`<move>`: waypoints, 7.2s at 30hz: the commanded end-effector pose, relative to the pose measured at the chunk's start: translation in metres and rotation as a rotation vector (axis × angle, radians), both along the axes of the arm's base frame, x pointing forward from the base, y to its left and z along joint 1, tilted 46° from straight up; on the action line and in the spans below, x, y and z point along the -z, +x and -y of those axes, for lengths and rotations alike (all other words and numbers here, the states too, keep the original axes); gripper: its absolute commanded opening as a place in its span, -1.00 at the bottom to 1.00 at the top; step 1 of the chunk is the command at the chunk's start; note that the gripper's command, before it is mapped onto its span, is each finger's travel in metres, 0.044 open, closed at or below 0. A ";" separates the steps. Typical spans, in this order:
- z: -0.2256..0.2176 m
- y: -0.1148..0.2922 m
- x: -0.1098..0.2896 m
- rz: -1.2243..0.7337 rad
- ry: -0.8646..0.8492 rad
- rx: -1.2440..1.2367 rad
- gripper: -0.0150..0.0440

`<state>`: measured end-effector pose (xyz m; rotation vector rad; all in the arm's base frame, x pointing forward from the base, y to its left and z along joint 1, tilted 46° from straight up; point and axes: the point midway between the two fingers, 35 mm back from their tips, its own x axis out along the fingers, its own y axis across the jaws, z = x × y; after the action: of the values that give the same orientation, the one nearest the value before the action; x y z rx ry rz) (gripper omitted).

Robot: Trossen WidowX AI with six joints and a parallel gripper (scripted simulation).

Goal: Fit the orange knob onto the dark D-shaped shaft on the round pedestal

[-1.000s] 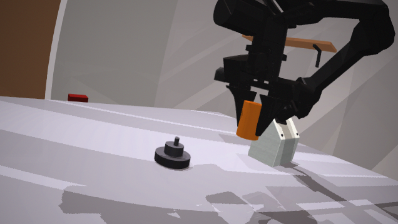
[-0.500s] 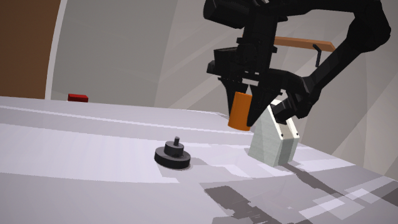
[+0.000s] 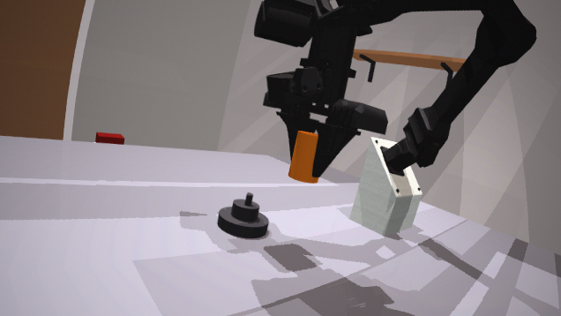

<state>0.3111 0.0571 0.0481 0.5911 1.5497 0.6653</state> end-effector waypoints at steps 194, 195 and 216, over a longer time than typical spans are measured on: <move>0.019 0.008 0.126 0.607 0.066 -0.587 -0.49; 0.018 0.008 0.127 0.607 0.066 -0.587 -0.49; 0.018 0.009 0.128 0.610 0.061 -0.593 0.31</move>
<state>0.3198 0.0395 -0.0801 -0.0607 1.1125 1.2139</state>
